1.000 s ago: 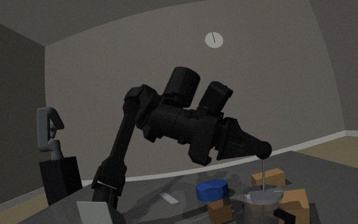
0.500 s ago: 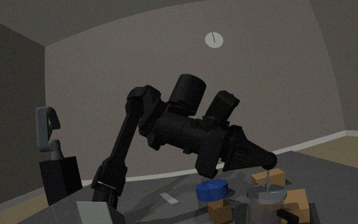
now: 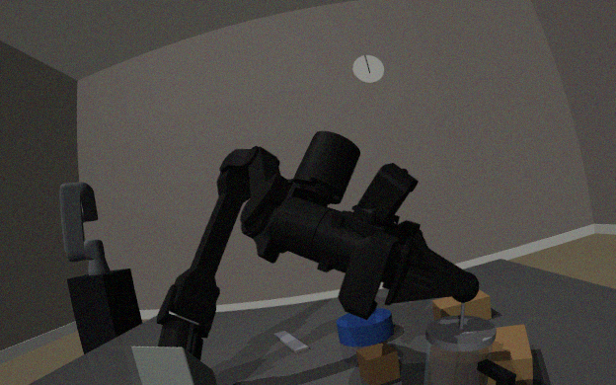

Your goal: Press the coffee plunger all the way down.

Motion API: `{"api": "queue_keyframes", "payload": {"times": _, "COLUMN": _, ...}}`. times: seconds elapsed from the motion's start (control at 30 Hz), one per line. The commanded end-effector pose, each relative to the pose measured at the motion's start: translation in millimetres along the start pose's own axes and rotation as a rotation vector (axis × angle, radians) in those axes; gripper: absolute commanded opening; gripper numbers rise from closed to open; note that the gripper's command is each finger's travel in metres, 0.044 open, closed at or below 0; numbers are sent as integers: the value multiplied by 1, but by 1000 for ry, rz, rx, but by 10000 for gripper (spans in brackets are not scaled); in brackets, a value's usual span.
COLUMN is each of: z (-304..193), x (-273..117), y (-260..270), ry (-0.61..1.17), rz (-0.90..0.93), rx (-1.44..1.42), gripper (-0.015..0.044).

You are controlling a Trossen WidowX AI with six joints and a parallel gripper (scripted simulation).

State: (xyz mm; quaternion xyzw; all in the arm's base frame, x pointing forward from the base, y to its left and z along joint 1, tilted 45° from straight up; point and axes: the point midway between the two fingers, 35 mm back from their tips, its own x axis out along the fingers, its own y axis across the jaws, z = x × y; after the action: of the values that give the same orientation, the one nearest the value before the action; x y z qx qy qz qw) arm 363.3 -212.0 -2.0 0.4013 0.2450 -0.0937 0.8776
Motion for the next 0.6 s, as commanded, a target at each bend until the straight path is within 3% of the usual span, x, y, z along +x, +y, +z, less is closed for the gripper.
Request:
{"api": "queue_keyframes", "payload": {"times": 0.0, "z": -16, "x": 7, "y": 1, "ry": 48, "rz": 5, "rx": 21, "gripper": 117}}
{"api": "queue_keyframes", "payload": {"times": 0.57, "z": -14, "x": 8, "y": 0, "ry": 48, "rz": 5, "rx": 21, "gripper": 117}}
